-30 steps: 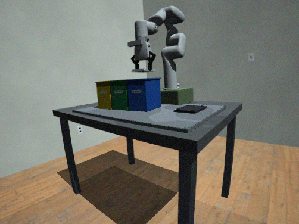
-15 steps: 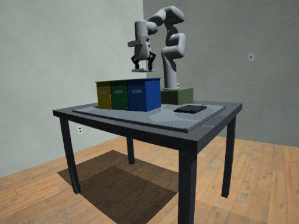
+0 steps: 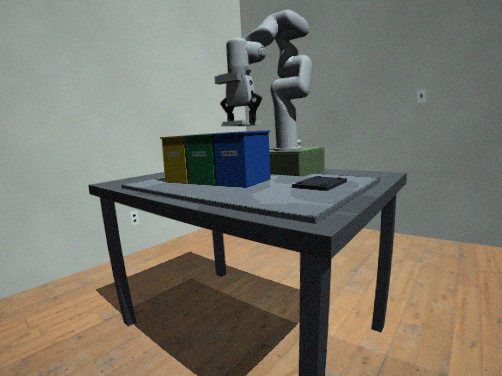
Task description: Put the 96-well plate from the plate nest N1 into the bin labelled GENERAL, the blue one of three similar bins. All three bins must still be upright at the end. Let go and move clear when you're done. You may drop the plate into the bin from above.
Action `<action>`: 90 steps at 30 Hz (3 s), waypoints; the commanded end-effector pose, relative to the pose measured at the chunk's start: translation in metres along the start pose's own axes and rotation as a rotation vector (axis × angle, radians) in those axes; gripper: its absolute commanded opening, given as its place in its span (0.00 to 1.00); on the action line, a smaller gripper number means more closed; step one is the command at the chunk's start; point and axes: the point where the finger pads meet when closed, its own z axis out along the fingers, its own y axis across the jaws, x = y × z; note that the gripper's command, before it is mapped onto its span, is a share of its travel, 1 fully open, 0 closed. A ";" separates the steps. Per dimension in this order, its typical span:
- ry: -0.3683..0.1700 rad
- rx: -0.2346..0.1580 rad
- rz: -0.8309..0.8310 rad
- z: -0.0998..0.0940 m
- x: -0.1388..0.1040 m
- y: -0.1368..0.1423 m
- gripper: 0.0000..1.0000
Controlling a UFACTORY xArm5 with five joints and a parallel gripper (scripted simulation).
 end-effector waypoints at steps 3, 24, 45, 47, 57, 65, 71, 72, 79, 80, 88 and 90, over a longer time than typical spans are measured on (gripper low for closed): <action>0.004 0.000 0.000 -0.001 0.002 0.000 0.00; 0.004 0.000 0.000 0.000 0.001 0.000 0.00; 0.004 0.000 0.000 0.003 0.001 0.000 0.00; 0.004 0.000 0.000 0.004 0.001 0.000 0.00; 0.004 0.000 0.000 0.005 0.001 0.000 0.00; 0.004 0.000 0.000 0.006 0.001 0.000 0.00; 0.004 0.000 0.000 0.007 0.001 0.000 0.00; 0.004 0.000 0.000 0.007 0.001 0.000 0.00; 0.004 0.000 0.000 0.008 0.001 0.000 0.00; 0.004 0.000 0.000 0.009 0.001 0.000 0.00; 0.004 0.000 0.000 0.010 0.001 0.000 0.00; 0.004 0.000 0.000 0.010 0.001 0.000 0.00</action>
